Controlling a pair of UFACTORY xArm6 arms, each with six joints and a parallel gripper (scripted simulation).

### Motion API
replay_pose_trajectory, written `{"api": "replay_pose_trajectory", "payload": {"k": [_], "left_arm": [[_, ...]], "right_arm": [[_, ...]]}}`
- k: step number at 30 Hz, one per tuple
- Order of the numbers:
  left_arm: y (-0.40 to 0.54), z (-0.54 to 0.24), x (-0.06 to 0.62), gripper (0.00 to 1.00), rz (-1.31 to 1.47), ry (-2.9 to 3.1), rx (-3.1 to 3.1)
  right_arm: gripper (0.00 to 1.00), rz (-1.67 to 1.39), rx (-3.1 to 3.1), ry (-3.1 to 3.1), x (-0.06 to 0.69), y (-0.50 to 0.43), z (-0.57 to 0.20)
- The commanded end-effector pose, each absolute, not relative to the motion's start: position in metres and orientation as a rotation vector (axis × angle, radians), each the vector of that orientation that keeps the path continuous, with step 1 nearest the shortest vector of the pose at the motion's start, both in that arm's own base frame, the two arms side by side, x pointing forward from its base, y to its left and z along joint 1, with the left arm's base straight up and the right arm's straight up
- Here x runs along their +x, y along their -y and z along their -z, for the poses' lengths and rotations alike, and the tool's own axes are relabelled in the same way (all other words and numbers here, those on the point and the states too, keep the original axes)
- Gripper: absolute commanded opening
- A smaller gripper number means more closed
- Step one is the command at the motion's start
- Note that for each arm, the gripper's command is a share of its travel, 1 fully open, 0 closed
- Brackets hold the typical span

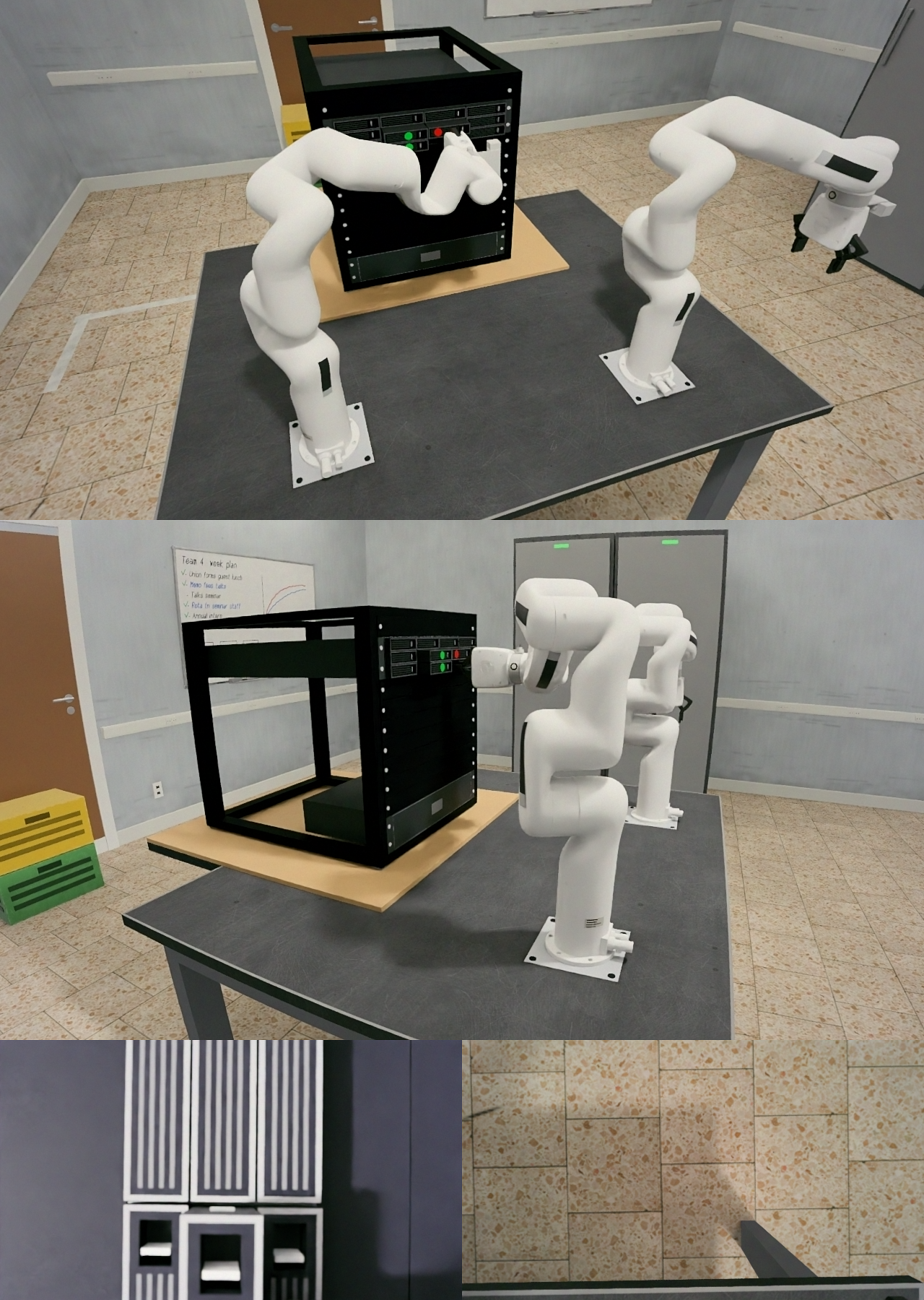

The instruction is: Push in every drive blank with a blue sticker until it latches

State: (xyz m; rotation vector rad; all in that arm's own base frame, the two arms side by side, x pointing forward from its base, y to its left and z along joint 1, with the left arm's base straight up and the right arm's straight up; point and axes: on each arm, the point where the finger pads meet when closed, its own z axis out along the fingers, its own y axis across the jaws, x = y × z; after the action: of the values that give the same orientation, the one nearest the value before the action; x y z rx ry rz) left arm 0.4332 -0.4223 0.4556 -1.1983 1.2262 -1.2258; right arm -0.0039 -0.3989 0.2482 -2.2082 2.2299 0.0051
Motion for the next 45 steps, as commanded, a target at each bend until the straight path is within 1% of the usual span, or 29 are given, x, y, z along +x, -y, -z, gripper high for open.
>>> {"api": "replay_pose_trajectory", "payload": {"k": [1, 25, 39, 45], "left_arm": [[0.422, -0.458, 0.434, 0.0, 1.23, -1.222, -1.199], [0.422, -0.458, 0.432, 0.0, 1.23, -1.222, -1.199], [0.421, -0.458, 0.361, 0.0, 1.23, -1.223, -1.2], [0.42, -0.458, 0.346, 0.0, 1.229, -1.223, -1.2]], "right_arm": [[1.0, 0.0, -2.211, -2.232, -0.004, 0.4, -0.25], [1.0, 0.0, -2.211, -2.232, -0.004, 0.4, -0.25], [1.0, 0.0, -2.211, -2.232, -0.004, 0.4, -0.25], [1.0, 0.0, -2.211, -2.232, -0.004, 0.4, -0.25]]}}
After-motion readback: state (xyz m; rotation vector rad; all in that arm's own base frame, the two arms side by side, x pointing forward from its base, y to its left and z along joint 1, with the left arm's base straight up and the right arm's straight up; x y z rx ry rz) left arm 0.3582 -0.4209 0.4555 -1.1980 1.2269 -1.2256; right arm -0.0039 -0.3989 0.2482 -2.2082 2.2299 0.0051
